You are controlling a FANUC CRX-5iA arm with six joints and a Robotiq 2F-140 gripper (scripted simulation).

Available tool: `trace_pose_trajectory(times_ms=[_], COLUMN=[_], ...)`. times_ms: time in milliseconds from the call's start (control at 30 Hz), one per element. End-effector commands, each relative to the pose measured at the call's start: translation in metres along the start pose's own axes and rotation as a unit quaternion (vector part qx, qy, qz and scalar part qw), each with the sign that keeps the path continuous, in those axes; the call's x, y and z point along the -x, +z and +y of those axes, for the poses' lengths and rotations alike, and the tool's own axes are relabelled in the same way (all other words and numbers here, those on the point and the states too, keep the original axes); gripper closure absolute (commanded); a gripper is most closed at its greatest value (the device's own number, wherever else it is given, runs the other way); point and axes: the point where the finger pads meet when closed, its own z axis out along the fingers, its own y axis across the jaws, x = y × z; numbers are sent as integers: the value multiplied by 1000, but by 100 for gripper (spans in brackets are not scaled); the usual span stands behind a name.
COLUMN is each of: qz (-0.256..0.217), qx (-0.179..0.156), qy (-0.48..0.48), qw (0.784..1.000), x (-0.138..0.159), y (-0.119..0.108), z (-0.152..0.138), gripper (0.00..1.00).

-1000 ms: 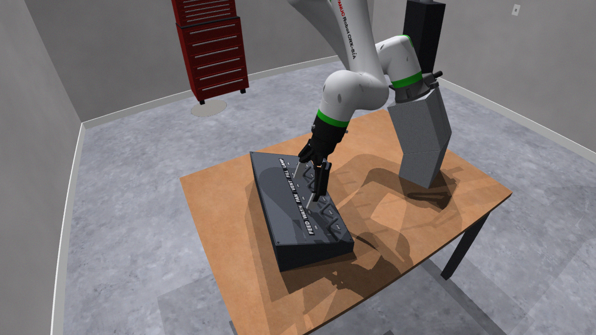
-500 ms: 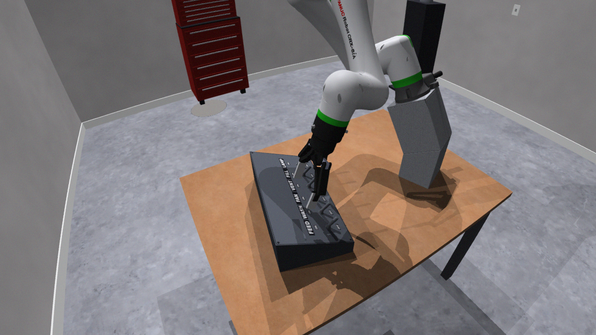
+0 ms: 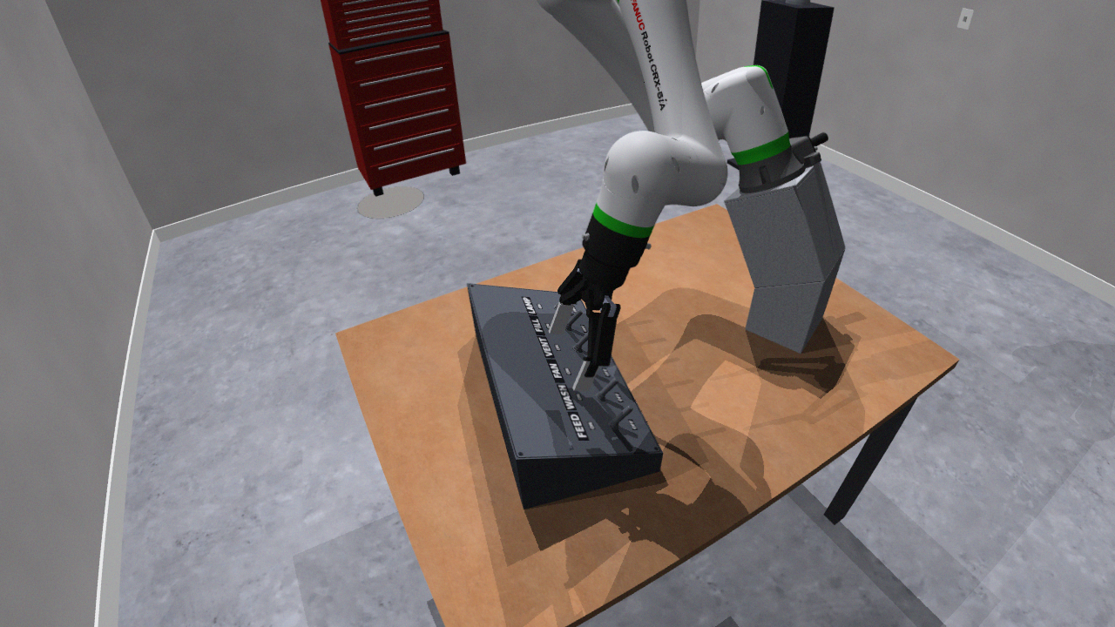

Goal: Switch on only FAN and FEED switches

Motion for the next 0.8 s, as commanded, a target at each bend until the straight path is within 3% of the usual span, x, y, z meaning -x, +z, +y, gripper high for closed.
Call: trace_pose_trajectory(times_ms=[0,767], qz=[0,0], qx=[0,0], qy=[0,0], qw=[1000,1000], x=[0,0], y=[0,0], z=[0,7], gripper=[0,0])
